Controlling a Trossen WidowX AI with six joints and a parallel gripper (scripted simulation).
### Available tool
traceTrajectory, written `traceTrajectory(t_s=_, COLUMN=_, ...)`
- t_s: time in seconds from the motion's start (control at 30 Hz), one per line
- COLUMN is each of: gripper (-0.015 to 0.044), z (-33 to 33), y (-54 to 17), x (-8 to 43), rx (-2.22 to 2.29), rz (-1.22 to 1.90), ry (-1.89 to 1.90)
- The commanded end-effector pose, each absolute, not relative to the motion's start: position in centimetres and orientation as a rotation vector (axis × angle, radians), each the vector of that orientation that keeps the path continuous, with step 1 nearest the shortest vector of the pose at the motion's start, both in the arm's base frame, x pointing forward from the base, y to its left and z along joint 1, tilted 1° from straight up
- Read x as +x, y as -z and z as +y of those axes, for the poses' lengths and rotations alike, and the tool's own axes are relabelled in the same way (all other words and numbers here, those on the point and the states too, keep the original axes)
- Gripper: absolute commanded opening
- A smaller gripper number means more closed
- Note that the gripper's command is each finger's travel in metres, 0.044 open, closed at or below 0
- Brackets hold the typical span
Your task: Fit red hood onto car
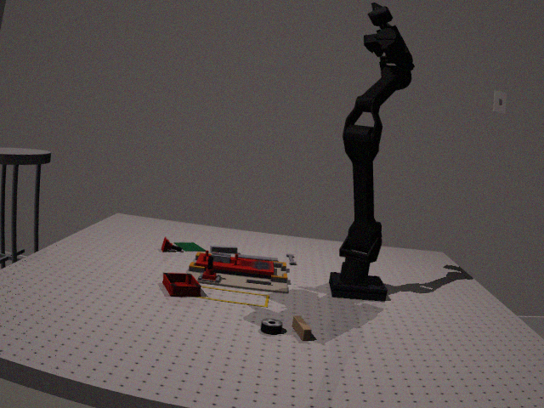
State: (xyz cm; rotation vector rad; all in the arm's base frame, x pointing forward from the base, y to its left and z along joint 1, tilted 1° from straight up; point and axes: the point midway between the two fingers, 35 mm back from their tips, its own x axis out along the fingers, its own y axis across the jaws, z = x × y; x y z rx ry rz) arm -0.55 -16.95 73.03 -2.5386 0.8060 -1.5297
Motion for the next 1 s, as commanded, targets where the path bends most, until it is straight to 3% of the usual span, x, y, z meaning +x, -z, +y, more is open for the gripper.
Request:
traceTrajectory(t_s=0.0, gripper=0.044, z=-17.1, y=-73.0, x=-0.6, rx=-2.529, rz=0.796, ry=1.53)
traceTrajectory(t_s=0.5, gripper=0.044, z=-27.9, y=-68.9, x=2.9, rx=-1.69, rz=0.177, ry=1.373)
traceTrajectory(t_s=0.97, gripper=0.044, z=-36.2, y=-60.7, x=15.2, rx=-0.876, rz=-0.053, ry=1.005)
